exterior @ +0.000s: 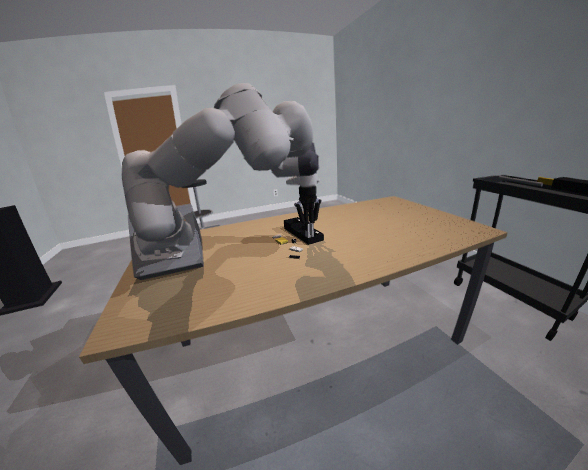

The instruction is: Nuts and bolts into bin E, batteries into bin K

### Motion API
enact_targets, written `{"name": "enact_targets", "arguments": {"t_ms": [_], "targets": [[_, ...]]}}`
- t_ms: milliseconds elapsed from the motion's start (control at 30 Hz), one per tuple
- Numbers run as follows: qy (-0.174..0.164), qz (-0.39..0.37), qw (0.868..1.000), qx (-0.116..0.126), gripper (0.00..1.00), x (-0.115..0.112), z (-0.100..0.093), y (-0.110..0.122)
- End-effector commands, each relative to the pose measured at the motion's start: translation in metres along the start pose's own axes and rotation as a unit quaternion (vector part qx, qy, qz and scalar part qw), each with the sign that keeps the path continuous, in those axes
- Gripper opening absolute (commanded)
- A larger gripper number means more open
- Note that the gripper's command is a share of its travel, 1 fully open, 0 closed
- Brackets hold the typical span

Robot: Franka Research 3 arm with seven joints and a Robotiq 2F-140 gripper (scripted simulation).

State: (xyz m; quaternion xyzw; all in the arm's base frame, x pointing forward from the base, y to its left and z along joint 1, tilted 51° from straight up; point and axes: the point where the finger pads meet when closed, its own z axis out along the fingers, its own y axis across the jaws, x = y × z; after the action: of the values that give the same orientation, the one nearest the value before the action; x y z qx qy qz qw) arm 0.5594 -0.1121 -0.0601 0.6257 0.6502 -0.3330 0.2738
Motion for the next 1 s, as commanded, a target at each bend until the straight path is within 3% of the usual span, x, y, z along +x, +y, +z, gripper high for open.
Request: {"name": "enact_targets", "arguments": {"t_ms": [0,267,300,967], "targets": [[0.0,0.002,1.0,-0.002,0.07,0.0,0.0009,0.0024],[0.0,0.002,1.0,-0.002,0.07,0.0001,0.0009,0.0023],[0.0,0.002,1.0,-0.002,0.19,0.0001,0.0009,0.0023],[0.0,0.002,1.0,-0.002,0.19,0.0,-0.0031,0.0023]]}}
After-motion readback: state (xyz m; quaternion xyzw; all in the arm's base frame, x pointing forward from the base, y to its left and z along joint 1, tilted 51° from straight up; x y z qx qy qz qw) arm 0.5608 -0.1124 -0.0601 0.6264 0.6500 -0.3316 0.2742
